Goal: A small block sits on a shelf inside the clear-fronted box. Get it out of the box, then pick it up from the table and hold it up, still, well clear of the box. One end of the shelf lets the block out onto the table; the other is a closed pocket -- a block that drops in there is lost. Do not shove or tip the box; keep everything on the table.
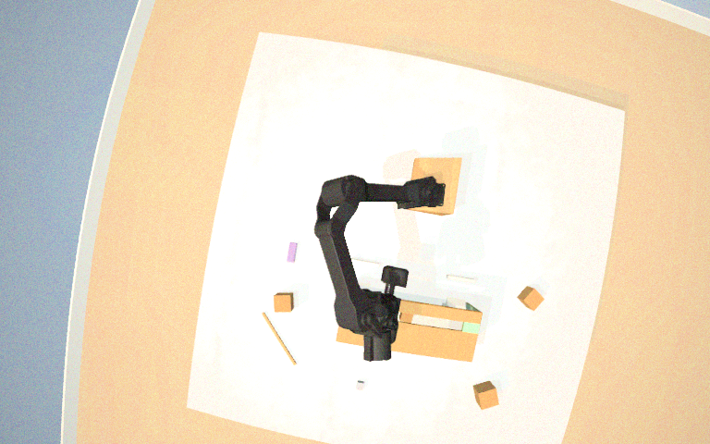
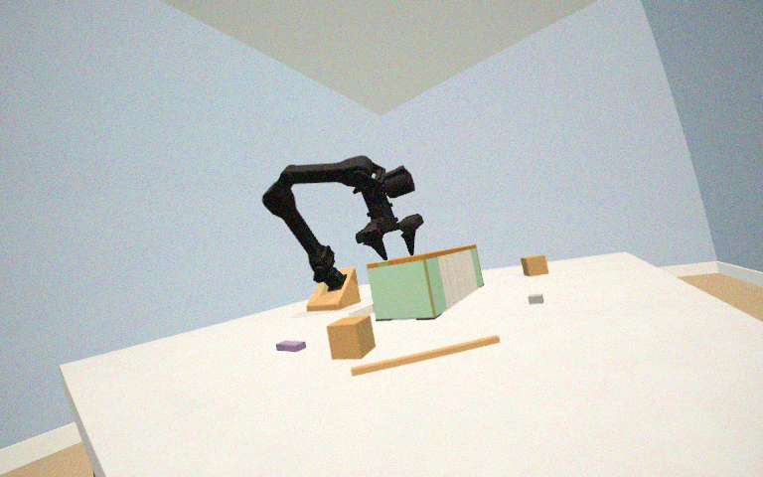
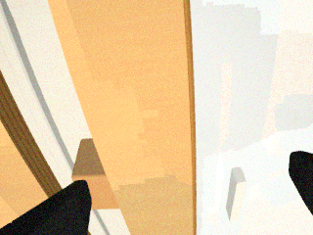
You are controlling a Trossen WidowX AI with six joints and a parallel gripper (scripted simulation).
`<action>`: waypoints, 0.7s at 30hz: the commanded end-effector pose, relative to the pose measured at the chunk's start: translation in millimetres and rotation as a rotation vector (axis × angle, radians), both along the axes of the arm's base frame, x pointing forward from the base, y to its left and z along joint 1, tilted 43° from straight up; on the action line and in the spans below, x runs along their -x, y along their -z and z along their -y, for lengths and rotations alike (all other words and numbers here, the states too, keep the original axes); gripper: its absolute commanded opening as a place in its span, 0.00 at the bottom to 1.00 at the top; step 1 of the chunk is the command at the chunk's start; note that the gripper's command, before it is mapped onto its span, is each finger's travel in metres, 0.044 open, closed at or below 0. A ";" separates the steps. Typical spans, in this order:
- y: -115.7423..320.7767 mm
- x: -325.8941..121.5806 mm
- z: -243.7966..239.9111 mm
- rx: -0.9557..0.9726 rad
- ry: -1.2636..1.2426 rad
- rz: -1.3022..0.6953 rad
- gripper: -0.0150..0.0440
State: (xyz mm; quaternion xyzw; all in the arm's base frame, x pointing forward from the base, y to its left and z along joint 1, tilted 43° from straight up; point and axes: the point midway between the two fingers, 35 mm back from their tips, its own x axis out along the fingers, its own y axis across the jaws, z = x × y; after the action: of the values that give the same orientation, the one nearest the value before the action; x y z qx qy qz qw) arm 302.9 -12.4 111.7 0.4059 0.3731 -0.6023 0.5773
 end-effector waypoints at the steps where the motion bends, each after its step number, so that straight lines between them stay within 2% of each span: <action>1: 6.4 0.8 5.3 0.005 -0.001 -0.005 0.93; 21: 31.4 3.0 26.0 0.006 -0.001 -0.005 0.93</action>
State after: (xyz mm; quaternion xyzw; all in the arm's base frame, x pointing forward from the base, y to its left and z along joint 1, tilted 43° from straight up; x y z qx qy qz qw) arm 301.5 -34.1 85.3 0.4056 0.3723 -0.6024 0.5779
